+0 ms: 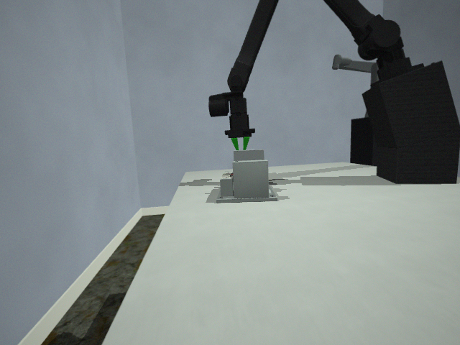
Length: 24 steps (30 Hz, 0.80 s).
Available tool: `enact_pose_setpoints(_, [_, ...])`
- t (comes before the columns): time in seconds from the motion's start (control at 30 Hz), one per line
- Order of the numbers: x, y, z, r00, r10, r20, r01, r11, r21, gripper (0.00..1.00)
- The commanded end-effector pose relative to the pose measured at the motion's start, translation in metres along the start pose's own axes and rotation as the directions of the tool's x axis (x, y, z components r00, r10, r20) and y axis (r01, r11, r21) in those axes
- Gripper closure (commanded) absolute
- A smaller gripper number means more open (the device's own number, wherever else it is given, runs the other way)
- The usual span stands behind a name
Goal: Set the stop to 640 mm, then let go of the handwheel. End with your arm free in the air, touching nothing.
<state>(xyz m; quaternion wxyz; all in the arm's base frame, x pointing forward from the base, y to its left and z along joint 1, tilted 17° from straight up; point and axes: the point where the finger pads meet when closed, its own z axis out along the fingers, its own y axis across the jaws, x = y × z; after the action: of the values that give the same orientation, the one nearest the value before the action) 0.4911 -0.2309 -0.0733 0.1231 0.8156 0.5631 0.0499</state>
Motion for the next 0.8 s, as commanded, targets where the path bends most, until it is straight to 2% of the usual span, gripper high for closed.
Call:
enact_pose_setpoints(0.0, [-0.002,0.040,-0.032,1.000,0.005,0.009,-0.004,0.995,-0.097,0.94])
enact_pose_setpoints(0.17, [-0.002,0.041,-0.032,1.000,0.005,0.010,-0.004,0.995,-0.100,0.94])
enact_pose_setpoints(0.2, [-0.002,0.037,-0.031,1.000,0.005,0.010,-0.004,0.995,-0.098,0.94])
enact_pose_setpoints(0.23, [-0.002,0.021,-0.026,1.000,0.003,0.008,-0.003,0.997,-0.072,0.94])
enact_pose_setpoints(0.53, [-0.006,-0.006,-0.028,1.000,0.002,0.008,-0.002,0.998,-0.056,0.94])
enact_pose_setpoints(0.77, [-0.005,-0.007,-0.028,1.000,0.003,0.008,-0.002,0.998,-0.057,0.94])
